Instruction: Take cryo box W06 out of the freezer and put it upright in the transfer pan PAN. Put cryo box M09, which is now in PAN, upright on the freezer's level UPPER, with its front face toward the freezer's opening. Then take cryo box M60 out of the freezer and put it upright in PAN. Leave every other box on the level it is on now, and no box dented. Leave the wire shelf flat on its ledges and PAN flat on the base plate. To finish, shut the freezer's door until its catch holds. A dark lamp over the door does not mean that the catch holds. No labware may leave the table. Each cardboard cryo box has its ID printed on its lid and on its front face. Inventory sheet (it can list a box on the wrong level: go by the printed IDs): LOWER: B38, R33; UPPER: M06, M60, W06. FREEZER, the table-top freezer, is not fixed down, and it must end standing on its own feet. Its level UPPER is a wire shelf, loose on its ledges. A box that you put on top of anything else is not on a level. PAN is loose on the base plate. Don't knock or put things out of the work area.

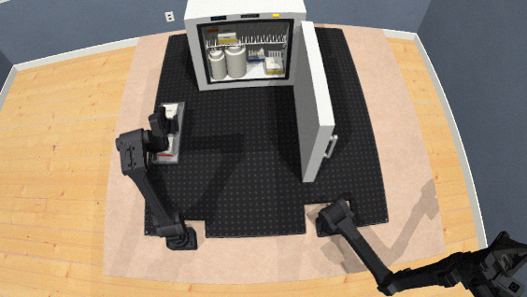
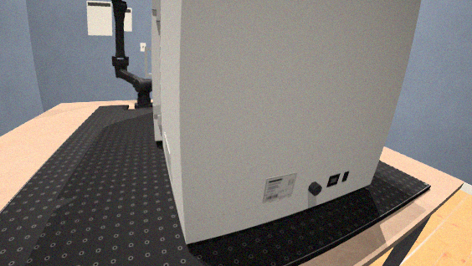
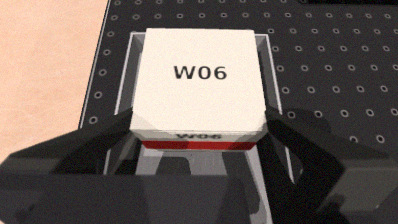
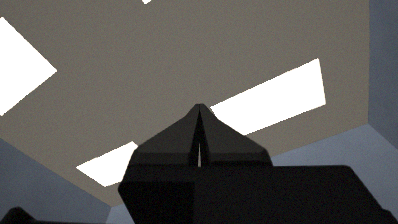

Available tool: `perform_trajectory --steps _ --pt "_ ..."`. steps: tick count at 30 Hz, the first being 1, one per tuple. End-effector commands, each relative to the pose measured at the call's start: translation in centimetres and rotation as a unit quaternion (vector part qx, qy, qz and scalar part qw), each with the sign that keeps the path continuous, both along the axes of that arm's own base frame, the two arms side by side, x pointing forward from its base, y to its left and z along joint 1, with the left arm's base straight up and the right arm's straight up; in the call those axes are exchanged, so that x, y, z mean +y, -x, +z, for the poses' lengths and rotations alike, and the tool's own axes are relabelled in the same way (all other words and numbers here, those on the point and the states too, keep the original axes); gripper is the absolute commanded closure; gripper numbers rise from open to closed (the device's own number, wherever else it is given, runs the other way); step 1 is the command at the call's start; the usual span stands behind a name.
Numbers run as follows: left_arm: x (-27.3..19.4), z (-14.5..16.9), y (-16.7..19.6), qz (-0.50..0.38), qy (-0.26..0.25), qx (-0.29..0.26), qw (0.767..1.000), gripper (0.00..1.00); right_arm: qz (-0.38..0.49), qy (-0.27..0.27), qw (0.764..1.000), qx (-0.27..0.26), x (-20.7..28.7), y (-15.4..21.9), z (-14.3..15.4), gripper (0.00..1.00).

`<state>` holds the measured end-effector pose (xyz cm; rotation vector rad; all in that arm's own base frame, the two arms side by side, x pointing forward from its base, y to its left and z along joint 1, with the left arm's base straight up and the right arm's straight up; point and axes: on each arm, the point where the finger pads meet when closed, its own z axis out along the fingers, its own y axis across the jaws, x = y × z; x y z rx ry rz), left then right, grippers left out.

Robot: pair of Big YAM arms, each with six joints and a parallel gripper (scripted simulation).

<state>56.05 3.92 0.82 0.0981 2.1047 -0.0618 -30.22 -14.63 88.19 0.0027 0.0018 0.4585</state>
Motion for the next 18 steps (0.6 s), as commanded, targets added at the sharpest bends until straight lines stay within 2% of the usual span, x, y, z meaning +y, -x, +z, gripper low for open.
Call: perform_trajectory --steps 1,15,16,18 --pt "-0.48 -0.03 -0.63 -0.003 -0.002 -0.014 1.000 0.23 -0.005 0.008 1.000 0.013 0.68 -1.27 0.34 1.00" --pt "-0.48 -0.85 -0.61 -0.003 -0.002 -0.014 1.000 0.23 -0.005 0.008 1.000 0.013 0.68 -1.27 0.34 1.00" --pt "-0.48 -0.85 -0.61 -0.003 -0.002 -0.014 1.000 0.00 -0.005 0.008 1.000 0.013 0.68 -1.27 0.34 1.00" --pt "-0.48 -0.86 -0.60 -0.003 -0.002 -0.014 1.000 0.00 -0.005 0.008 1.000 0.013 0.68 -1.27 0.34 1.00"
